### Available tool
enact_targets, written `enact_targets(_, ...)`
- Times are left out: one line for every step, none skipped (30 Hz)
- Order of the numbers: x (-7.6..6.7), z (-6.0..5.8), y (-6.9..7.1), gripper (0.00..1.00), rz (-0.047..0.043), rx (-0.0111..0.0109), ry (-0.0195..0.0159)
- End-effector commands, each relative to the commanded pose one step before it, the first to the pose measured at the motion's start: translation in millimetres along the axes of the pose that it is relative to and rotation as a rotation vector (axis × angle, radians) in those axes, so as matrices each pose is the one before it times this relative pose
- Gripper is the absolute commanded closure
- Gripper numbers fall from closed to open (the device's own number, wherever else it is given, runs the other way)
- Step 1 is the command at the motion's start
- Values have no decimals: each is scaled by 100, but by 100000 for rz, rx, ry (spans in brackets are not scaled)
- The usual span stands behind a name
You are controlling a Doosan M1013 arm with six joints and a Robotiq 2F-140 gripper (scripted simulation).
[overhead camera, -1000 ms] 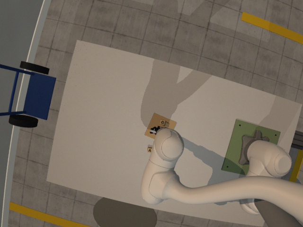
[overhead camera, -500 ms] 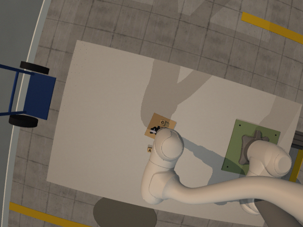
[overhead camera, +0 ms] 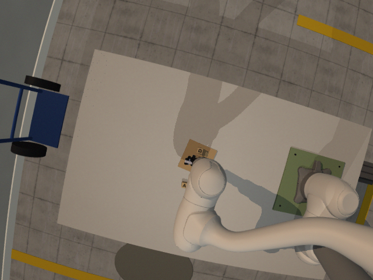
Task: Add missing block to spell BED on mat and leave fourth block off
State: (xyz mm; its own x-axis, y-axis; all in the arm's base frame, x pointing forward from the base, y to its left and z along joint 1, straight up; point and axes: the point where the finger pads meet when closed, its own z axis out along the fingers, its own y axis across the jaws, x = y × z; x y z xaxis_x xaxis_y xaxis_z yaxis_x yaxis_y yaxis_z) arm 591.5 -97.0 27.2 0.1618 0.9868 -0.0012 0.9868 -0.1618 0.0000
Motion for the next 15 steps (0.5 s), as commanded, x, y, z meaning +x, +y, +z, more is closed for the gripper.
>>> enact_targets(4,-10,0,75,-3,-11,19)
enact_targets(0,0,0,75,0,0,0)
enact_targets(0,0,0,75,0,0,0)
enact_targets(0,0,0,75,0,0,0)
enact_targets(0,0,0,75,0,0,0)
enact_targets(0,-3,0,75,0,0,0)
enact_targets(0,-19,0,75,0,0,0)
enact_targets(0,-48,0,75,0,0,0)
enact_targets(0,-86,0,75,0,0,0)
enact_targets(0,-132,0,75,0,0,0)
enact_targets(0,-182,0,75,0,0,0)
enact_targets(0,-236,0,75,0,0,0)
enact_targets(0,-288,0,75,0,0,0)
enact_targets(0,-342,0,75,0,0,0)
enact_targets(0,0,0,75,0,0,0)
